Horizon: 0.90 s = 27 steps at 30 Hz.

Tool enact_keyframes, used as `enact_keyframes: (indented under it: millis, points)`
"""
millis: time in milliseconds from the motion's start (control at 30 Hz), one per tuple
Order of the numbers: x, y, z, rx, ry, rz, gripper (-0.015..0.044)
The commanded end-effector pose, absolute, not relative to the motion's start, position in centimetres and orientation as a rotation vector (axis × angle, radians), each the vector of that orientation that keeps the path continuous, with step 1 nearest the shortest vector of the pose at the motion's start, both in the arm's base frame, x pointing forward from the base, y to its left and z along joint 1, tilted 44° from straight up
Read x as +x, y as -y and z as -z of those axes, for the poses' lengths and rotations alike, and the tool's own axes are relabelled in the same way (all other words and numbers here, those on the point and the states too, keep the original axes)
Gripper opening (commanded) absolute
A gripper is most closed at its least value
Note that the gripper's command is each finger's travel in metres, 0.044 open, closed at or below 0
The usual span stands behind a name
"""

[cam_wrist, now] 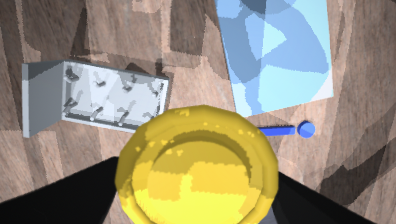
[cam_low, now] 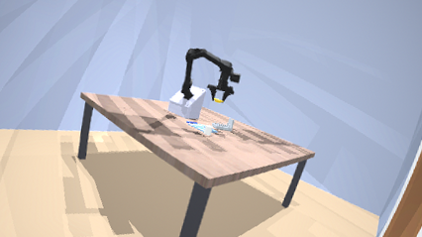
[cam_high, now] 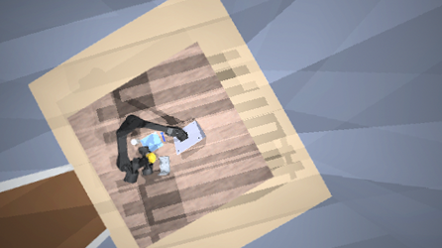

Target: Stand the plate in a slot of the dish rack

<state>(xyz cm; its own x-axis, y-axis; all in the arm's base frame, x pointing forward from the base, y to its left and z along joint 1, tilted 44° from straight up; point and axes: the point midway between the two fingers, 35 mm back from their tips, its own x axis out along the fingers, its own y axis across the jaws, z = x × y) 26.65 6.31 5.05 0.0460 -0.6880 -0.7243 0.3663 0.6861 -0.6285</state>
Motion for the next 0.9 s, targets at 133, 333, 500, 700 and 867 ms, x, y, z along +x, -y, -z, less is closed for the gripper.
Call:
enact_keyframes:
  millis: [133, 333, 500, 700, 867]
  points:
    - [24.7, -7.4, -3.6, -0.248, -1.254, 0.878, 0.0]
    - [24.5, -6.8, -2.8, -0.262, -1.341, 0.835, 0.0]
    - [24.3, -5.9, -1.6, -0.274, -1.459, 0.759, 0.0]
    - [23.9, -5.0, -0.4, -0.278, -1.585, 0.648, 0.0]
    - [23.7, -4.3, 0.6, -0.274, -1.674, 0.539, 0.0]
